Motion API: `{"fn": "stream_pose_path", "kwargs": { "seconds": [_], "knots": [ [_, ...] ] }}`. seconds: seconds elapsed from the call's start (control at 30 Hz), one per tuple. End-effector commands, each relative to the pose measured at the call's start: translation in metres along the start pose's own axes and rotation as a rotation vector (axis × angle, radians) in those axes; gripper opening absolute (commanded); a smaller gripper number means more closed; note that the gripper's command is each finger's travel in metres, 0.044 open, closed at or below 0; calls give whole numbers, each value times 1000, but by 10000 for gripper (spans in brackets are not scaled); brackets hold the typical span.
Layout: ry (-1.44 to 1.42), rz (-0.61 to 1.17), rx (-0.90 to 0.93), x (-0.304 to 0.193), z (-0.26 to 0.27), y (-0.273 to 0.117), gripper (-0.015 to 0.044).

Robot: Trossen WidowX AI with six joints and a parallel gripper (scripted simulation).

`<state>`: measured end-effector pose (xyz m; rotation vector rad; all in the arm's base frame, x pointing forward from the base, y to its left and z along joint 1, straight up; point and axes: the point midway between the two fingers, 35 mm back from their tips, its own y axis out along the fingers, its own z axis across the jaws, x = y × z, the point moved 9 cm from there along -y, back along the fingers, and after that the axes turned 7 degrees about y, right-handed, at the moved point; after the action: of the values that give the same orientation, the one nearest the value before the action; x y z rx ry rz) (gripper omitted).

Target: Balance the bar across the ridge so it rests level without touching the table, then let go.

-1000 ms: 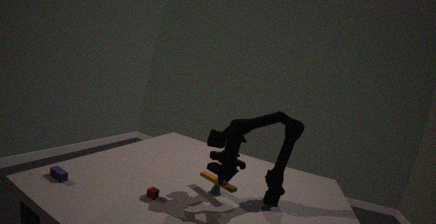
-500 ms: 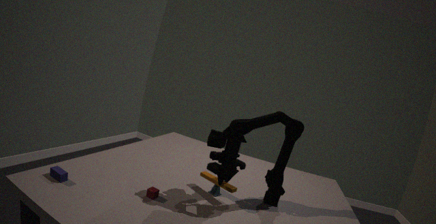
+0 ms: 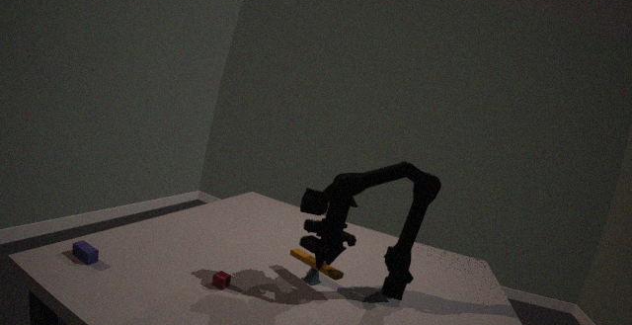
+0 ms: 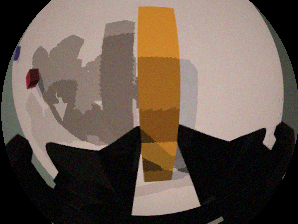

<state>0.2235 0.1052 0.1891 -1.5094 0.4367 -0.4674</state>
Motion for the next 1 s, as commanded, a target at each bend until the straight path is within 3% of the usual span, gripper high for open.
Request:
{"fn": "stream_pose_path", "kwargs": {
  "seconds": [0.0,0.97],
  "knots": [
    [-2,4,-1,0,0,2,0],
    [-2,4,-2,-1,0,4,0]
  ]
}}
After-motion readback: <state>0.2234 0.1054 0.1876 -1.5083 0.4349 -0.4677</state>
